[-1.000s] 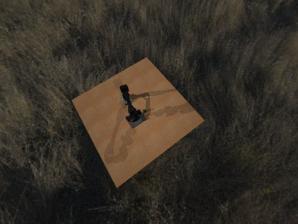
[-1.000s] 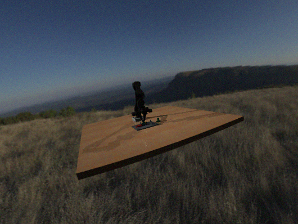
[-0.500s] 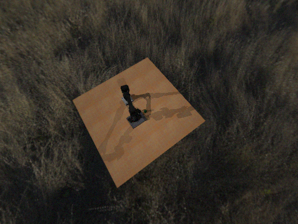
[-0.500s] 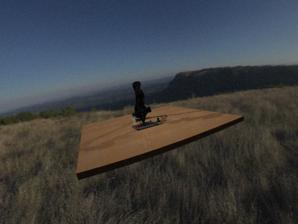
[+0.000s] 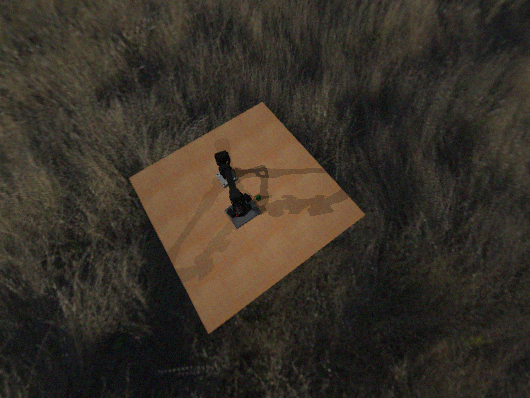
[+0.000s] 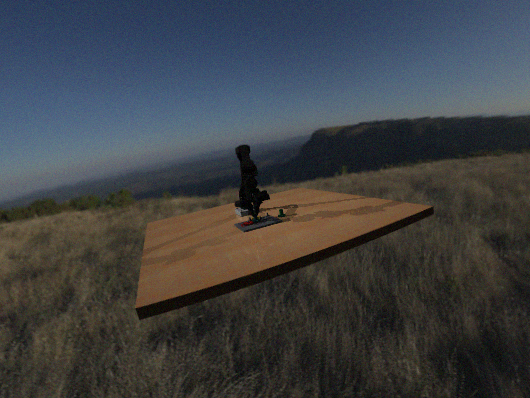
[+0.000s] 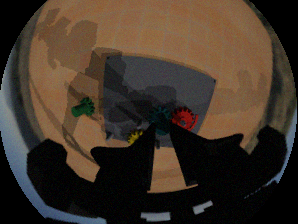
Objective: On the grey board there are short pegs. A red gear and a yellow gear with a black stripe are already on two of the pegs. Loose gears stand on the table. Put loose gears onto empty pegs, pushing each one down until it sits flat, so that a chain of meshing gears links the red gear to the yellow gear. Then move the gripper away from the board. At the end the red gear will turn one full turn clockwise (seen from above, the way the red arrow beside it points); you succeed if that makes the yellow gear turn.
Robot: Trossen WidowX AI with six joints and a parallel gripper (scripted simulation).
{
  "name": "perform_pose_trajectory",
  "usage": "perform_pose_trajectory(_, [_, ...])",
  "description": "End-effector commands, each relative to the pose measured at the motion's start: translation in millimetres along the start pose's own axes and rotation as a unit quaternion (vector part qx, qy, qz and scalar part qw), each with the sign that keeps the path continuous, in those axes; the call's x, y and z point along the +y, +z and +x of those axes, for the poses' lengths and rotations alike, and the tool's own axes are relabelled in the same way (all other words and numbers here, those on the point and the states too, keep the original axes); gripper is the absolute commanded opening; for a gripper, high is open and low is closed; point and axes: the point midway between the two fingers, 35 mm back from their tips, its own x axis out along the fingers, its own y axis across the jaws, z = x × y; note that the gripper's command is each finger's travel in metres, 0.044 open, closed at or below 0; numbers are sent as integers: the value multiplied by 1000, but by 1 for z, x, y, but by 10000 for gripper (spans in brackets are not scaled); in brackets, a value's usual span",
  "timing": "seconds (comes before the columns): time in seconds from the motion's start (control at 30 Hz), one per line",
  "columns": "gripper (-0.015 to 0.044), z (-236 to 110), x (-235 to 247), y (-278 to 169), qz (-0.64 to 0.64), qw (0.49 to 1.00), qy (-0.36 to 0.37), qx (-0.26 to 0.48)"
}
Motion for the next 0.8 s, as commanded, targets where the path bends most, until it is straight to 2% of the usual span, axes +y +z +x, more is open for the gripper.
perform_pose_trajectory(0.0, [0, 1, 1, -1, 57, 998, 1, 0])
perform_pose_trajectory(0.3, [0, 3, 0, 0, 168, 986, 1, 0])
perform_pose_trajectory(0.57, [0, 3, 0, 0, 132, 991, 1, 0])
perform_pose_trajectory(0.73, [131, 2, 0, 0, 107, 994, 1, 0])
perform_pose_trajectory(0.77, [140, 2, 0, 0, 97, 995, 1, 0])
